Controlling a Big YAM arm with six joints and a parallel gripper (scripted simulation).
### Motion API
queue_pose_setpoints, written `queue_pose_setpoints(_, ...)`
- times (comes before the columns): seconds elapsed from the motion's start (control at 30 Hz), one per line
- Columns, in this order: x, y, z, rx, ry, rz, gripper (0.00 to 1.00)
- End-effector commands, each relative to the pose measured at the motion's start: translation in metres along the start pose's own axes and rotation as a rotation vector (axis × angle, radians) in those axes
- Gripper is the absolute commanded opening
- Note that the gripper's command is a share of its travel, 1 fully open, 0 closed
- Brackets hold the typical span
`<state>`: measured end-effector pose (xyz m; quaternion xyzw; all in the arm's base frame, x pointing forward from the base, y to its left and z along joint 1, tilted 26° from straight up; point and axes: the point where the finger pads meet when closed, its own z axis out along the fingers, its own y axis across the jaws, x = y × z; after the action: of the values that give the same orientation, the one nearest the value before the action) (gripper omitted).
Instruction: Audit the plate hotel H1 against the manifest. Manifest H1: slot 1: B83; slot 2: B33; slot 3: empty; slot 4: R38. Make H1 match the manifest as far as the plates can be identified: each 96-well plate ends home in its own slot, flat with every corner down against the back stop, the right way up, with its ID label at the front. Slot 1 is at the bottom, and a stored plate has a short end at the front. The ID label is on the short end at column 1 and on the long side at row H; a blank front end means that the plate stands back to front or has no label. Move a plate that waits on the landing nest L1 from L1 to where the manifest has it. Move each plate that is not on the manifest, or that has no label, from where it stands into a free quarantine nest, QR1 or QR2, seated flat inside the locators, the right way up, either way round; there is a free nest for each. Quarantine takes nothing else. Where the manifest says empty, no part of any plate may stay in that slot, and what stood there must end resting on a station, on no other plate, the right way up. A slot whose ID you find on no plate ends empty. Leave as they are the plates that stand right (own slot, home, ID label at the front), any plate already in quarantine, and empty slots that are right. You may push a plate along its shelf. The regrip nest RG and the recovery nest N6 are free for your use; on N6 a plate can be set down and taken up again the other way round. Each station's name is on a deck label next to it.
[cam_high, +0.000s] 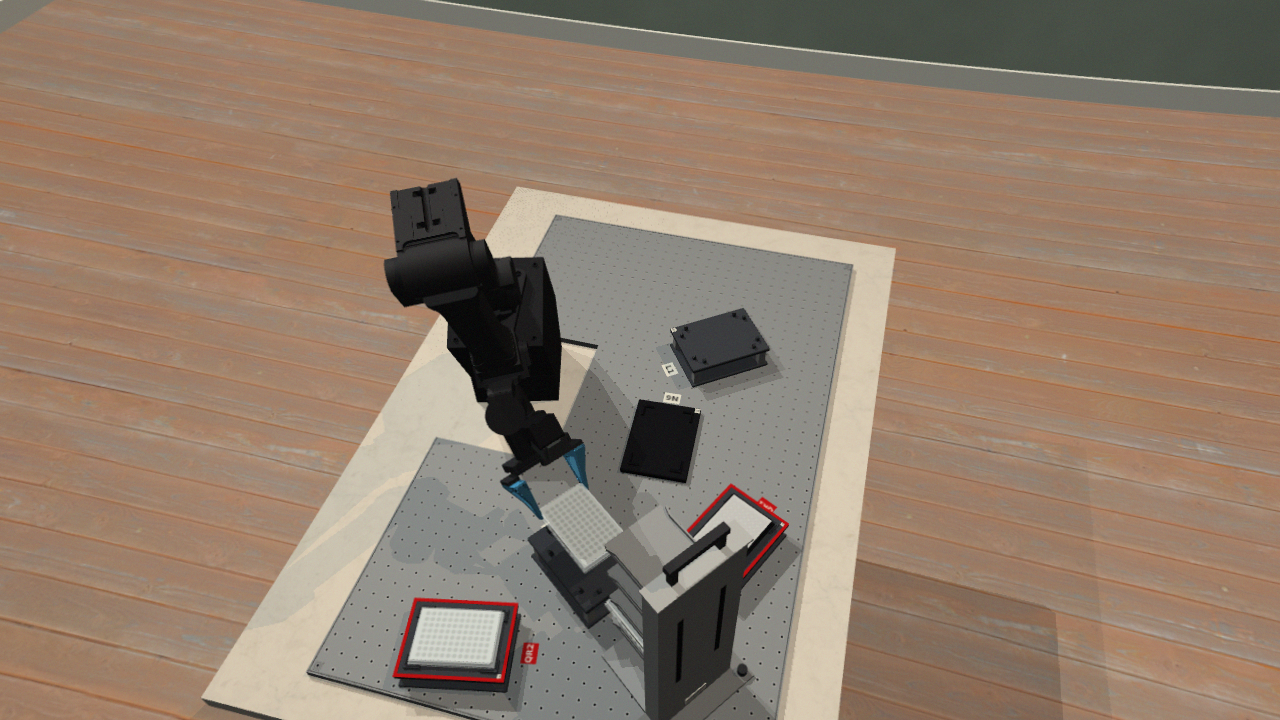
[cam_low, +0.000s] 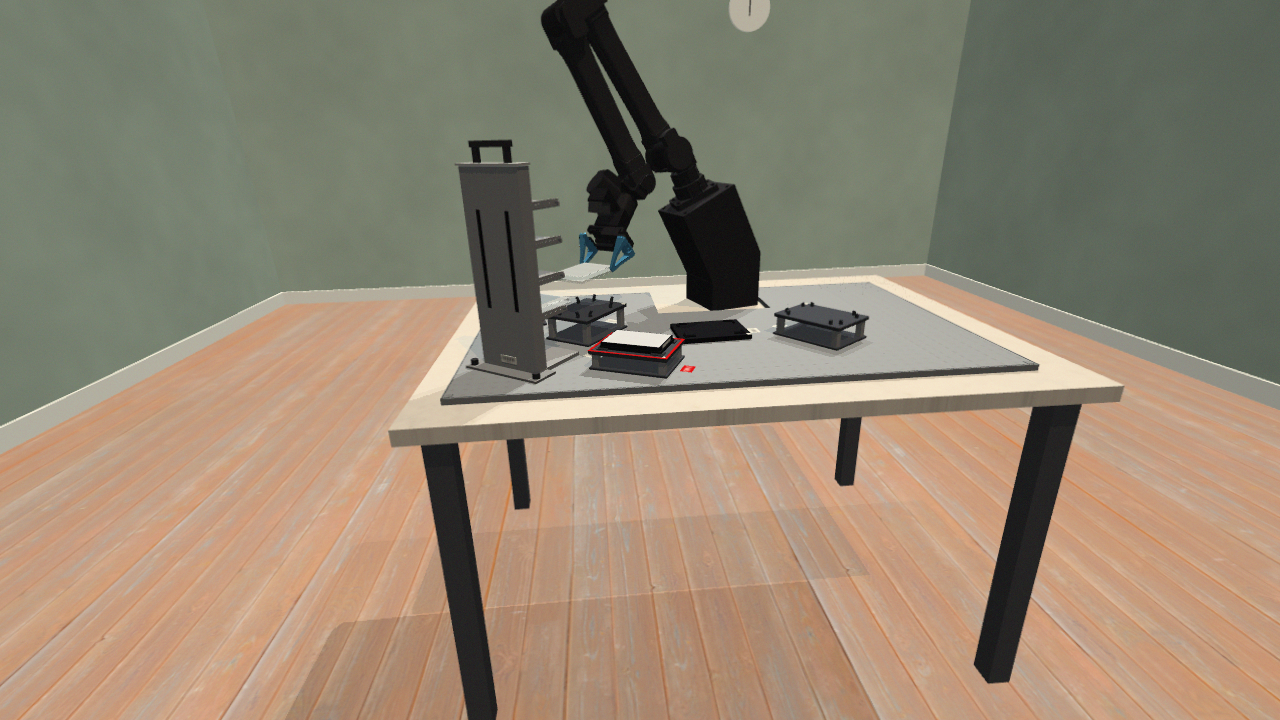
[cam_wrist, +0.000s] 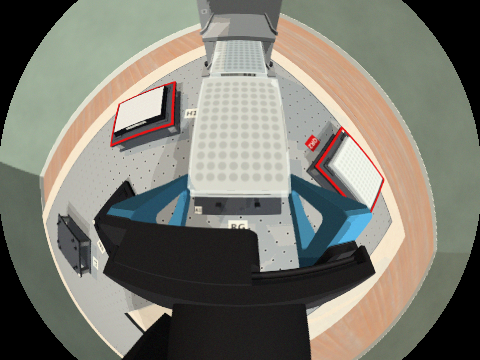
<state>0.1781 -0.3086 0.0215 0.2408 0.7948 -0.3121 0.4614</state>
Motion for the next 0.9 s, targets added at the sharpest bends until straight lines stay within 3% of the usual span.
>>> queue_pose_setpoints(0.0,0.001,0.007,-0.008,-0.015,0.013,0.014,0.86)
queue_pose_setpoints(0.87,-0.018,0.004,-0.019,-0.009,0.002,0.010,0.86)
